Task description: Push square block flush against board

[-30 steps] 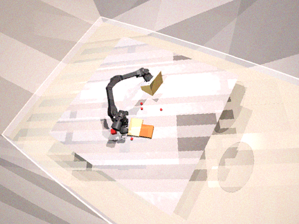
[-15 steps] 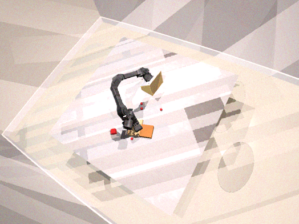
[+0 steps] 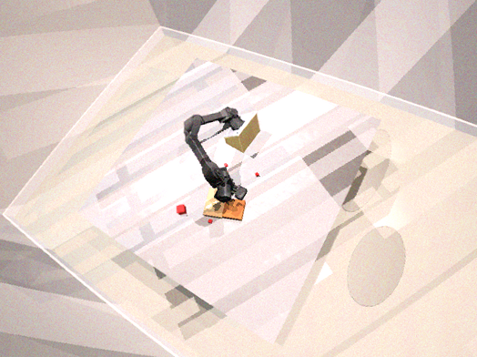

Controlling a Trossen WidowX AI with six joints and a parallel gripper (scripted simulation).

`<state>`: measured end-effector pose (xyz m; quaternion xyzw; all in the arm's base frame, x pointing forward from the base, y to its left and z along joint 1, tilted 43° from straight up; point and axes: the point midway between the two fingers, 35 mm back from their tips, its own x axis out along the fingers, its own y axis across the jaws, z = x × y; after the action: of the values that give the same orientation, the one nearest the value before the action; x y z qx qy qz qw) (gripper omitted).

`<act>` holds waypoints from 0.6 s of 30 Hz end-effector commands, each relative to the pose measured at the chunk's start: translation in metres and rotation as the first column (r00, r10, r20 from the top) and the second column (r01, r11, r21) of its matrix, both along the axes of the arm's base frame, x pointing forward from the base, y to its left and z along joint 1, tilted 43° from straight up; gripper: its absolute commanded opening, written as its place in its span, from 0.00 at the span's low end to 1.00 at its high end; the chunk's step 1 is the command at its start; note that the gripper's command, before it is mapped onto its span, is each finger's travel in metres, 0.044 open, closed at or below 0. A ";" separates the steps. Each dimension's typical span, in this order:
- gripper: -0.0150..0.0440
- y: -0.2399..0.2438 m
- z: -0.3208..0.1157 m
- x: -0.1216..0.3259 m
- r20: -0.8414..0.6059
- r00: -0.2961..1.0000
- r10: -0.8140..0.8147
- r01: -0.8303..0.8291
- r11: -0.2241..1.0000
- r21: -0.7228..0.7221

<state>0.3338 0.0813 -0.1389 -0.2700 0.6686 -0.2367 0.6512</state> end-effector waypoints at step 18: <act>0.25 -0.034 -0.047 -0.016 -0.080 0.994 0.076 -0.076 0.997 -0.004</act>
<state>0.3148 0.0461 -0.1877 -0.3033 0.6867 -0.2052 0.6280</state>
